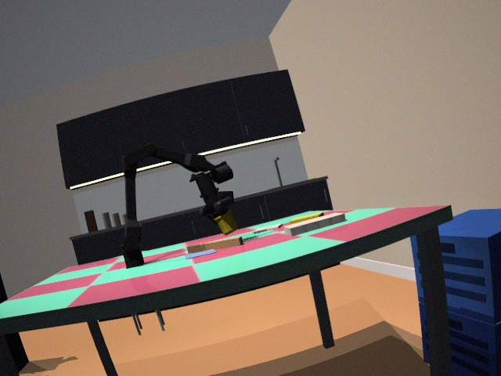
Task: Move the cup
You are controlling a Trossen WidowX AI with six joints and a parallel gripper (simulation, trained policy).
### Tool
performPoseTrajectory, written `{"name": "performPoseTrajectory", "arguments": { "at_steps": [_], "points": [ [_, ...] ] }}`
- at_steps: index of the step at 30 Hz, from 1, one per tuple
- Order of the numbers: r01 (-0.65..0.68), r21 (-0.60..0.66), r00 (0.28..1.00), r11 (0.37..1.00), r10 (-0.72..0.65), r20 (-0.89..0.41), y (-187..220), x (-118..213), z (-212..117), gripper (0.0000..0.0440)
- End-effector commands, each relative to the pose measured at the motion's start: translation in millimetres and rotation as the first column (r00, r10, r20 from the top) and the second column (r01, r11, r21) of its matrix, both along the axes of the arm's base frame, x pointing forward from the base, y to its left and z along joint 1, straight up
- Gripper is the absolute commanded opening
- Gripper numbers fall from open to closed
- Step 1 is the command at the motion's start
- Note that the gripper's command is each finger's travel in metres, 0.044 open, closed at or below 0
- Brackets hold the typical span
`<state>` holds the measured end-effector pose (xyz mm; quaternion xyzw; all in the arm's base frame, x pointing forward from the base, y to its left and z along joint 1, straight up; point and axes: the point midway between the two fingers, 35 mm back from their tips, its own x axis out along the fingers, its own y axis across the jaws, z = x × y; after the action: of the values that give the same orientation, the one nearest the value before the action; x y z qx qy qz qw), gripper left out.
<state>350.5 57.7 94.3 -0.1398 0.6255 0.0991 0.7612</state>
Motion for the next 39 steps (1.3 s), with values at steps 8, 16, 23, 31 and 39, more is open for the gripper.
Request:
{"name": "performPoseTrajectory", "arguments": {
  "at_steps": [8, 16, 23, 31, 39],
  "points": [
    [0.022, -0.022, 0.999, 1.0, -0.023, -0.024, 2.9, -9.1, -30.5, 0.0045],
    [0.047, -0.004, 0.999, 0.999, -0.047, 0.0, 1.7, -6.7, -31.6, 0.0117],
    [0.055, 0.035, 0.997, 0.998, -0.057, 0.054, 2.3, -0.2, -15.2, 0.0136],
    [0.053, 0.061, 0.995, 0.997, -0.058, 0.082, 0.9, -4.3, -1.3, 0.0143],
    [0.058, 0.098, 0.992, 0.993, -0.068, 0.104, 0.7, -13.4, 19.4, 0.0171]
  ]
}}
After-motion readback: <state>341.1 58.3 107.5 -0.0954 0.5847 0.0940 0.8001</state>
